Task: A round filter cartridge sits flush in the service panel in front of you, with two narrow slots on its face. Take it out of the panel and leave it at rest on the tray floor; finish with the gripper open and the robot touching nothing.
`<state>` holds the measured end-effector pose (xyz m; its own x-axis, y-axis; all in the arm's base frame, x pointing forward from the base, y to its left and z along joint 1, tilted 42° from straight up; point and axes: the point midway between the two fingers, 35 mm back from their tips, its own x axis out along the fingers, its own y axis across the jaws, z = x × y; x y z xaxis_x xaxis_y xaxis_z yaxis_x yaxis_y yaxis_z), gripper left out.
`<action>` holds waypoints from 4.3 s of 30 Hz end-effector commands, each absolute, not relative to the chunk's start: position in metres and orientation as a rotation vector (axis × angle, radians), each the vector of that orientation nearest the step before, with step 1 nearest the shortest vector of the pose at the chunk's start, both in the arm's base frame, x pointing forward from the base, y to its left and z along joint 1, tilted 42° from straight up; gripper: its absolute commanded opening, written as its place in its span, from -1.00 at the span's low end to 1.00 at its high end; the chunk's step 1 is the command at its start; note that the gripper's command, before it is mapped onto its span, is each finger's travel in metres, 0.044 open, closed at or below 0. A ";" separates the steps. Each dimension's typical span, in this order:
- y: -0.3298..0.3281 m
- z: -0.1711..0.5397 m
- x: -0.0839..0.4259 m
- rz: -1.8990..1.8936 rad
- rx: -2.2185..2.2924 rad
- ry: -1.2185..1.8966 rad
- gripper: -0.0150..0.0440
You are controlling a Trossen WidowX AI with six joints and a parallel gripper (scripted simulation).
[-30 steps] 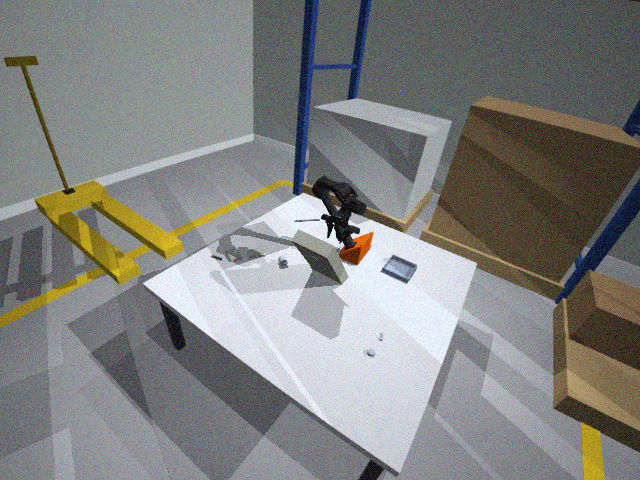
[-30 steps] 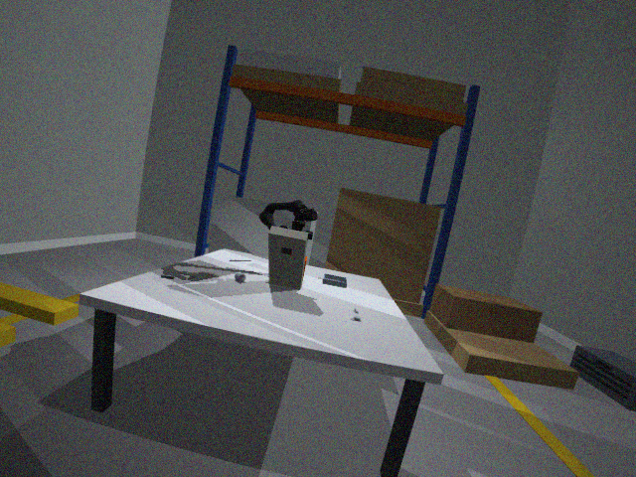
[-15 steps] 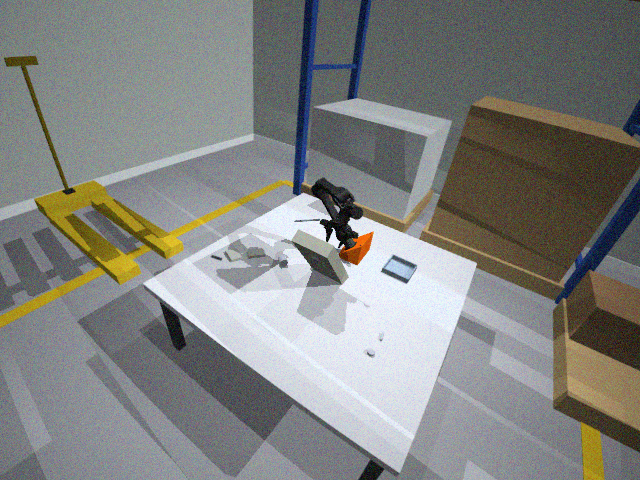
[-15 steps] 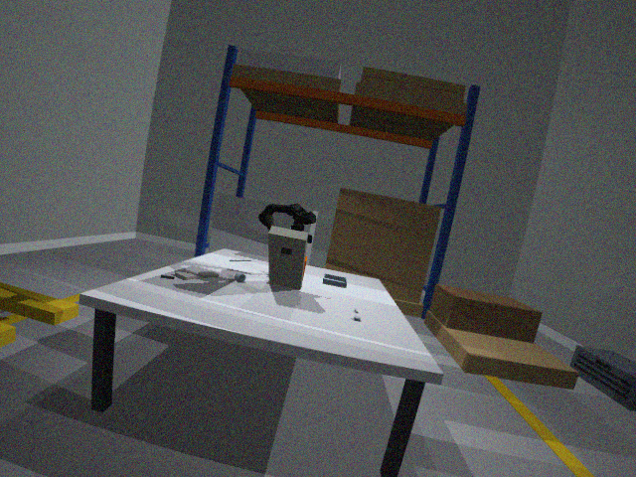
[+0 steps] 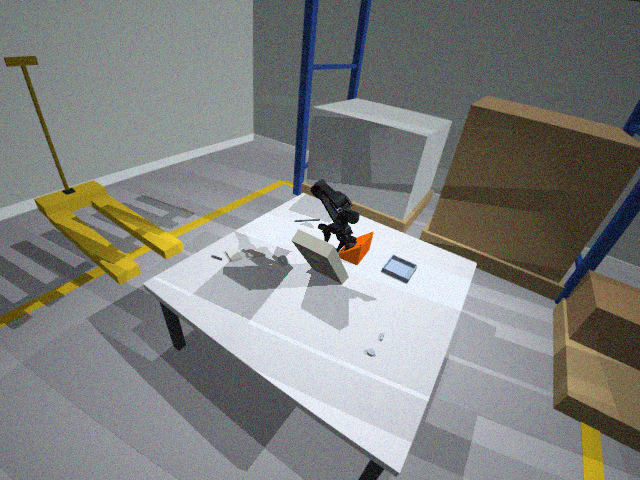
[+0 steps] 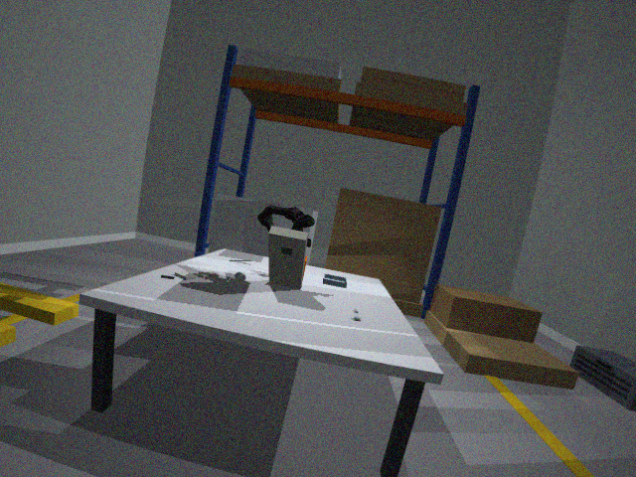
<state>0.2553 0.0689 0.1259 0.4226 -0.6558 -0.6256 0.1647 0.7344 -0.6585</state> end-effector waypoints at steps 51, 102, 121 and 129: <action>0.170 0.170 0.247 -0.457 -0.582 1.000 -0.49; 0.314 -0.006 0.132 0.617 -1.097 1.362 -0.49; 0.286 -0.086 0.024 1.030 -1.238 1.409 -0.49; 0.264 -0.106 -0.009 1.172 -1.286 1.421 -0.49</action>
